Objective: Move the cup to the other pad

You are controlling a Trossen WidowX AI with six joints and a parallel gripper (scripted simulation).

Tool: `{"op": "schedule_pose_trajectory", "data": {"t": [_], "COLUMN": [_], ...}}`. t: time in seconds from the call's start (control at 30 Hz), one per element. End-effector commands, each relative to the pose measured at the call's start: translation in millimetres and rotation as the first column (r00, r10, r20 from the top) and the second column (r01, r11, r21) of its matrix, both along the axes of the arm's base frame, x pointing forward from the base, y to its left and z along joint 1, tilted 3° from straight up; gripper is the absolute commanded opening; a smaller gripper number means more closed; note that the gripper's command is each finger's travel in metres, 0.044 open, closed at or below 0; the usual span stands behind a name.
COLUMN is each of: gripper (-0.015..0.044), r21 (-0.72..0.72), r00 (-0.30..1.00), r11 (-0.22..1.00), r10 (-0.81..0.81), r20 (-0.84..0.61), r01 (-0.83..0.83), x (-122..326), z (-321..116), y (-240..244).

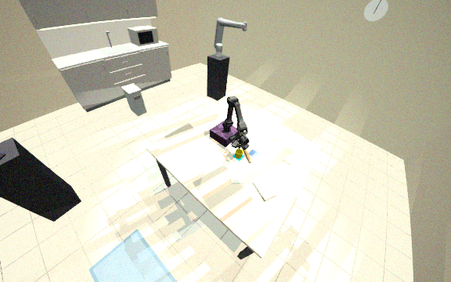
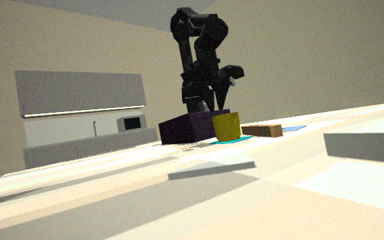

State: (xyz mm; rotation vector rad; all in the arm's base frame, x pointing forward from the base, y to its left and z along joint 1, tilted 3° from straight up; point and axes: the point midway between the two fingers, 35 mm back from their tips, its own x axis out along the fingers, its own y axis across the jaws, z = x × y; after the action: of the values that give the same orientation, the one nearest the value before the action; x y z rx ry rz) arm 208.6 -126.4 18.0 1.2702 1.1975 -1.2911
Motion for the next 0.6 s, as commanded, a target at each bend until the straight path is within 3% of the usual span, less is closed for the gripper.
{"op": "schedule_pose_trajectory", "data": {"t": [0.0, 0.03, 0.4, 0.57], "gripper": [0.0147, 0.0147, 0.0435, 0.0440], "r21": [-0.008, -0.008, -0.001, -0.004], "r00": [1.000, 1.000, 1.000, 1.000], "r11": [1.000, 1.000, 1.000, 1.000], "r10": [-0.002, -0.002, 0.000, -0.001], "r20": [0.006, 0.006, 0.002, 0.003], "r01": [0.002, 0.002, 0.000, 0.001], "x": [0.3, 0.1, 0.4, 1.6], "z": [6.2, 6.3, 5.9, 25.9], "y": [-0.1, 0.2, 0.0, -0.5]}}
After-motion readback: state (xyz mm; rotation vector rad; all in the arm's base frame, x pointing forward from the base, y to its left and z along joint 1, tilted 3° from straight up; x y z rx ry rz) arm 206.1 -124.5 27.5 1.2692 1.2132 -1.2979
